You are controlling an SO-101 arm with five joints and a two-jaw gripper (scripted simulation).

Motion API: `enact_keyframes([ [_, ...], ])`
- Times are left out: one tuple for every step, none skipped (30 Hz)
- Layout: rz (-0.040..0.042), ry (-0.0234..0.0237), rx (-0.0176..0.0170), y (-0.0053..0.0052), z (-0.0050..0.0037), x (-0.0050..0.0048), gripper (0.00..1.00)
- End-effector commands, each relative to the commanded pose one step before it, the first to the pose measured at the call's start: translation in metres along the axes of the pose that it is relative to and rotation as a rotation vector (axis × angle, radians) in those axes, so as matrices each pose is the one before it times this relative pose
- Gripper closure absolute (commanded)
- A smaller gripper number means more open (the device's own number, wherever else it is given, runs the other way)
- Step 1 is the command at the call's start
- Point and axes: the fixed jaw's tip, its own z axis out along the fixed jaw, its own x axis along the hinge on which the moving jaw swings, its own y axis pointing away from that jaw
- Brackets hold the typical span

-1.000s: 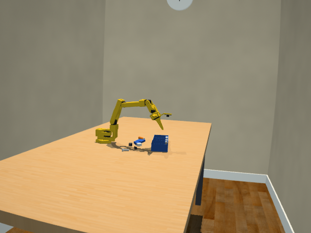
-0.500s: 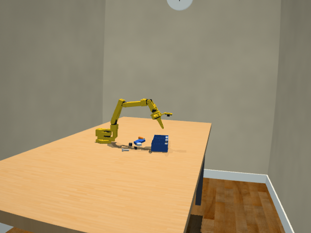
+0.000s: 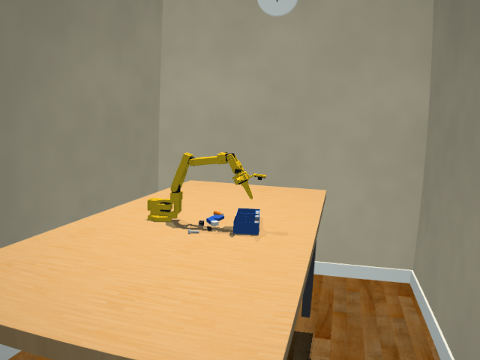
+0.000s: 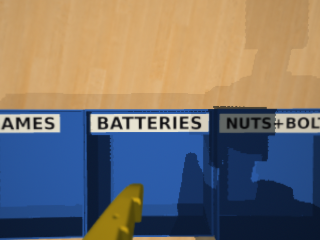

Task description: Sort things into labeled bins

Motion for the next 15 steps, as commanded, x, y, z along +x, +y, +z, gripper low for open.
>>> enact_keyframes([
  [0.00153,-0.05145,-0.00254,0.00243,-0.009546,-0.009969,0.0],
  [0.00257,0.01142,-0.01074,0.00613,-0.00072,0.001522,0.0],
  [0.0,0.0,0.0,0.0,0.0,0.0,0.0],
  [0.0,0.0,0.0,0.0,0.0,0.0,0.0],
  [0.0,0.0,0.0,0.0,0.0,0.0,0.0],
  [0.0,0.0,0.0,0.0,0.0,0.0,0.0],
  [0.0,0.0,0.0,0.0,0.0,0.0,0.0],
  [0.0,0.0,0.0,0.0,0.0,0.0,0.0],
  [0.0,0.0,0.0,0.0,0.0,0.0,0.0],
  [0.0,0.0,0.0,0.0,0.0,0.0,0.0],
  [0.0,0.0,0.0,0.0,0.0,0.0,0.0],
  [0.0,0.0,0.0,0.0,0.0,0.0,0.0],
  [0.0,0.0,0.0,0.0,0.0,0.0,0.0],
  [0.0,0.0,0.0,0.0,0.0,0.0,0.0],
  [0.0,0.0,0.0,0.0,0.0,0.0,0.0],
])
